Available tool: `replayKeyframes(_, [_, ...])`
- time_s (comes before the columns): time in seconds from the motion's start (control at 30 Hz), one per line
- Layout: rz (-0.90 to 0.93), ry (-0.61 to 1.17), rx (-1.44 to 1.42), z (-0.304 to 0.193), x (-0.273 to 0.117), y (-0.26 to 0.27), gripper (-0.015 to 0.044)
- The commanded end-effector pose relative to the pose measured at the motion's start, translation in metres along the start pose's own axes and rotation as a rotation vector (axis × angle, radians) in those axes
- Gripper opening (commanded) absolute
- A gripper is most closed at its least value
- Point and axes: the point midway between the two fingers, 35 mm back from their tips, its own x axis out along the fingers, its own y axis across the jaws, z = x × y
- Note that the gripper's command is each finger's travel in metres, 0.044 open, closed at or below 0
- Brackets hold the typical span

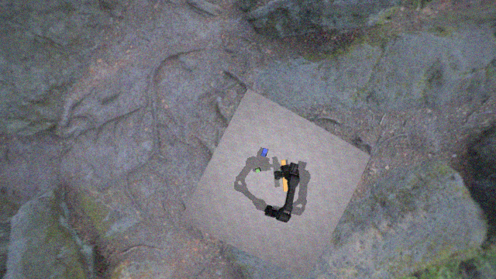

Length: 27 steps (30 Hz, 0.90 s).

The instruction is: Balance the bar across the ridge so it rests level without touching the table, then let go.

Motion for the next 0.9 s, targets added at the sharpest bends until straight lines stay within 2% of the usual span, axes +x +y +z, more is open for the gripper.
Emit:
replayKeyframes(0.0, [0.000, 0.000, 0.000, 0.000, -0.002, 0.000, 0.0440])
replayKeyframes(0.33, [-0.008, -0.018, 0.000, 0.000, -0.098, 0.000, 0.0440])
replayKeyframes(0.87, [-0.008, -0.018, 0.000, 0.000, -0.100, 0.000, 0.0440])
